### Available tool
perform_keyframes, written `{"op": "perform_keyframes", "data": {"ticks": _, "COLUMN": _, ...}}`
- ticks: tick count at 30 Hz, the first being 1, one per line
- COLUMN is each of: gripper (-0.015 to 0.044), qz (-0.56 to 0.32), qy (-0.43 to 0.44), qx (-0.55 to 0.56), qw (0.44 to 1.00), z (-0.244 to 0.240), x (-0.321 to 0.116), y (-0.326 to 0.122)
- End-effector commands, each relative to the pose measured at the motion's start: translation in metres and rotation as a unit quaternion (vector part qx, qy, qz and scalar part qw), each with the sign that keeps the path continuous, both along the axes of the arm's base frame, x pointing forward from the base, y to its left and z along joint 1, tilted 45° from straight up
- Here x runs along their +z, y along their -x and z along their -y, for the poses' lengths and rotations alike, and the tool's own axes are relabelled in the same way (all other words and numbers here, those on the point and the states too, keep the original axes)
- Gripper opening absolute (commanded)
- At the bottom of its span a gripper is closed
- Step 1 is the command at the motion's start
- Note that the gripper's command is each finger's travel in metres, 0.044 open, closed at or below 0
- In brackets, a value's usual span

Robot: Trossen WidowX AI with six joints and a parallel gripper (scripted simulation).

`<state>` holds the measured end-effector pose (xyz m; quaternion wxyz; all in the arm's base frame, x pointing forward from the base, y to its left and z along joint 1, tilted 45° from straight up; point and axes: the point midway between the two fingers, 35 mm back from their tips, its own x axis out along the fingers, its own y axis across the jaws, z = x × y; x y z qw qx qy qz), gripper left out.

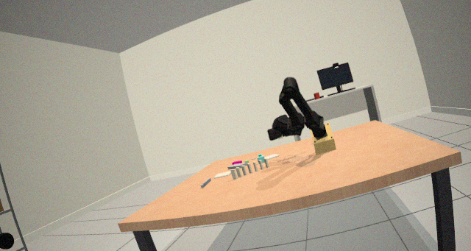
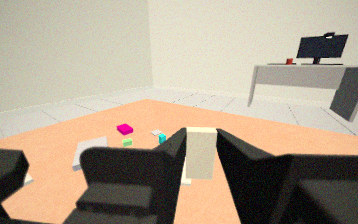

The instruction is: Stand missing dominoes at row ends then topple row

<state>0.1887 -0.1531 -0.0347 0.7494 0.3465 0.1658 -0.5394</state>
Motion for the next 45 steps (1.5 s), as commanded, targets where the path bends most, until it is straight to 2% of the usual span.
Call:
{"op": "perform_keyframes", "data": {"ticks": 1, "gripper": 0.0107, "qz": -0.002, "qy": -0.004, "qx": -0.003, "qw": 1.0, "z": -0.005, "x": -0.007, "y": -0.004}}
{"op": "perform_keyframes", "data": {"ticks": 37, "gripper": 0.0107, "qz": -0.006, "qy": -0.002, "qx": 0.001, "qw": 1.0, "z": -0.068, "x": -0.074, "y": -0.012}}
{"op": "perform_keyframes", "data": {"ticks": 45, "gripper": 0.0107, "qz": -0.006, "qy": 0.0, "qx": 0.002, "qw": 1.0, "z": -0.07, "x": -0.077, "y": -0.012}}
